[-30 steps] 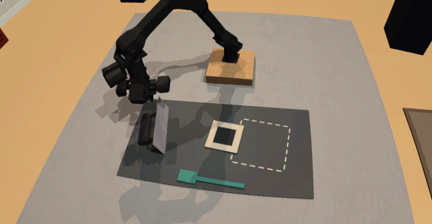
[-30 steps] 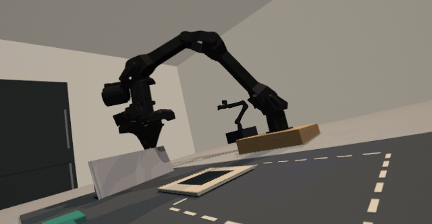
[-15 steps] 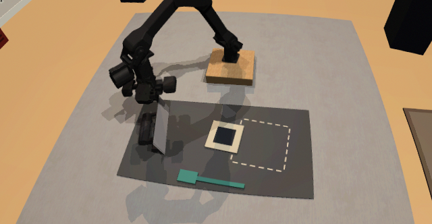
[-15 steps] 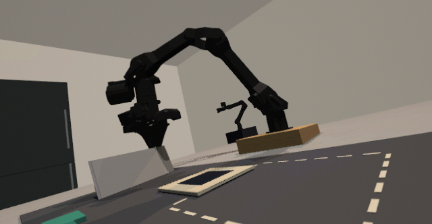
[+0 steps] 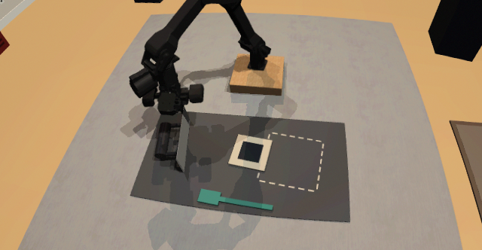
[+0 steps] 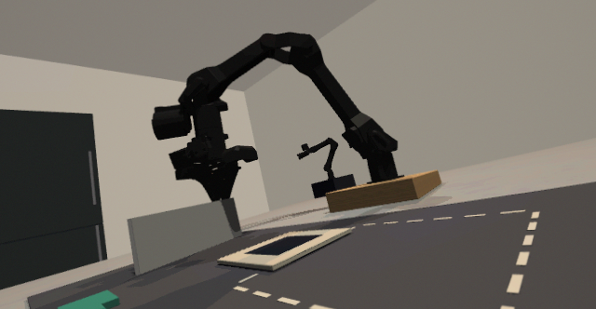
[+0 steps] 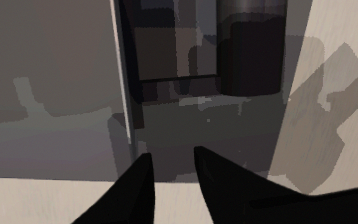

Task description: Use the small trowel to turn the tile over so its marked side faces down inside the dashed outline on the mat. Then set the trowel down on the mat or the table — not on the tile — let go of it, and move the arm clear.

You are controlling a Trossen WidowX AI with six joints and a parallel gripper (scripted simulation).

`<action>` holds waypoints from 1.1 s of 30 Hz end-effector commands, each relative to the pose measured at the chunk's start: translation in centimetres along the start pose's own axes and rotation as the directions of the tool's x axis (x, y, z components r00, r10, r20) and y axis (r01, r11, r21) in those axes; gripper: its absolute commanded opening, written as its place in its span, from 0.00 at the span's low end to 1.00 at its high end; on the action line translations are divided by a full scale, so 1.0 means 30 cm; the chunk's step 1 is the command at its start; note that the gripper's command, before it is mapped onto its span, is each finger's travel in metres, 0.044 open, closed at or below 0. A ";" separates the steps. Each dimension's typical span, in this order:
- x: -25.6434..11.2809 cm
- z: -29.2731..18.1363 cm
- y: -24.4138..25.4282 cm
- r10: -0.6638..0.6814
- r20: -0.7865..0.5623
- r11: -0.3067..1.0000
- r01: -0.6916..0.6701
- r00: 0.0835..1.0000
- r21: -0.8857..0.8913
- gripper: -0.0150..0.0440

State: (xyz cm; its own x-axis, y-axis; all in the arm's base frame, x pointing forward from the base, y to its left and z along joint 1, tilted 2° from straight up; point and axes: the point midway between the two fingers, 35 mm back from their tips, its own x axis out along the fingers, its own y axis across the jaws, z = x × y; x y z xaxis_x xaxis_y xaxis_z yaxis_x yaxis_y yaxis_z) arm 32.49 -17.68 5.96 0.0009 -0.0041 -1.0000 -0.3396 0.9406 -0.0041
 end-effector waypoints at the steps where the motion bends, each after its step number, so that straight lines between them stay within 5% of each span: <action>1: 0.014 -0.003 0.032 0.016 -0.007 1.000 -0.016 1.000 0.002 0.42; 33: 0.008 0.001 0.192 0.014 -0.007 1.000 -0.014 1.000 -0.003 0.38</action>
State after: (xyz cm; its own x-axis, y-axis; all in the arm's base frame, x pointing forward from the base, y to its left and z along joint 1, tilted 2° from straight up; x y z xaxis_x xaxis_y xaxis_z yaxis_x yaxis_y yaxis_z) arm 30.54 -12.29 5.68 -0.0110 0.0071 -0.9999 -0.3418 0.9397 0.0104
